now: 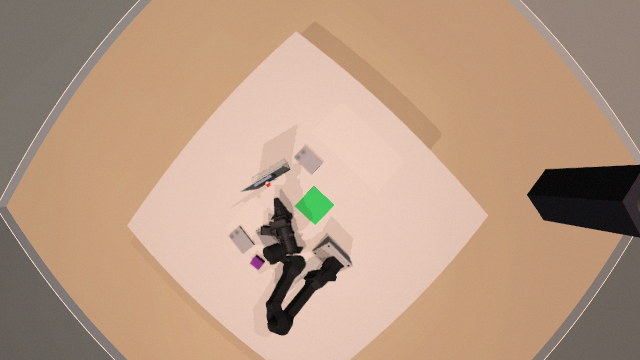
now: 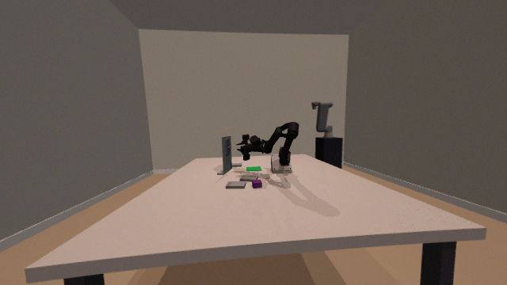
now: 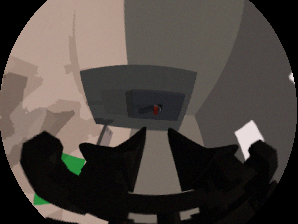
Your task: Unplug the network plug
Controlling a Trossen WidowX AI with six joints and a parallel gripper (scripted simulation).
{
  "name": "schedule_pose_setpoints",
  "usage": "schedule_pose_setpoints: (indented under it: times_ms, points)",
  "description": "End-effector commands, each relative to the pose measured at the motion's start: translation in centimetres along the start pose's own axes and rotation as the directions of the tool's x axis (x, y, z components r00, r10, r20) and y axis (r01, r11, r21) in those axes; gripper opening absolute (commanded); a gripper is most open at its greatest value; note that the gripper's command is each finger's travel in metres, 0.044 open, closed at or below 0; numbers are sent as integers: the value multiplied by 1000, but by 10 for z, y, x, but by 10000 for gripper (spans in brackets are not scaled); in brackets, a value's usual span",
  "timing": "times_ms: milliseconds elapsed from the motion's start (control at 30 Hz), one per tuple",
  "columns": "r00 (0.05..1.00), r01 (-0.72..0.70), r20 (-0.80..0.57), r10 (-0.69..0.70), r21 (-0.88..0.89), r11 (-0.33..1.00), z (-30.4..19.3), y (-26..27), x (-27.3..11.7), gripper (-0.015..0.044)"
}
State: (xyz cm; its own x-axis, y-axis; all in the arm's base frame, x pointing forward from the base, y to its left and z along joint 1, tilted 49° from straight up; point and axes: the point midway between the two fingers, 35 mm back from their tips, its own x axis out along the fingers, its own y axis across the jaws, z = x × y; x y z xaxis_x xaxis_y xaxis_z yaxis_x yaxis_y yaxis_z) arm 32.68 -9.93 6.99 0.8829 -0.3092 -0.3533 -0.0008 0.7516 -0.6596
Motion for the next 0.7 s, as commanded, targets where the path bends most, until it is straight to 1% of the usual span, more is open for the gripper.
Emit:
schedule_pose_setpoints:
  times_ms: [0, 667]
  points:
    - [1000, 5, 0, -5, 6, 1000, 2, -1, 5, 156]
    - [1000, 6, 1, -6, 6, 1000, 10, -3, 32, 156]
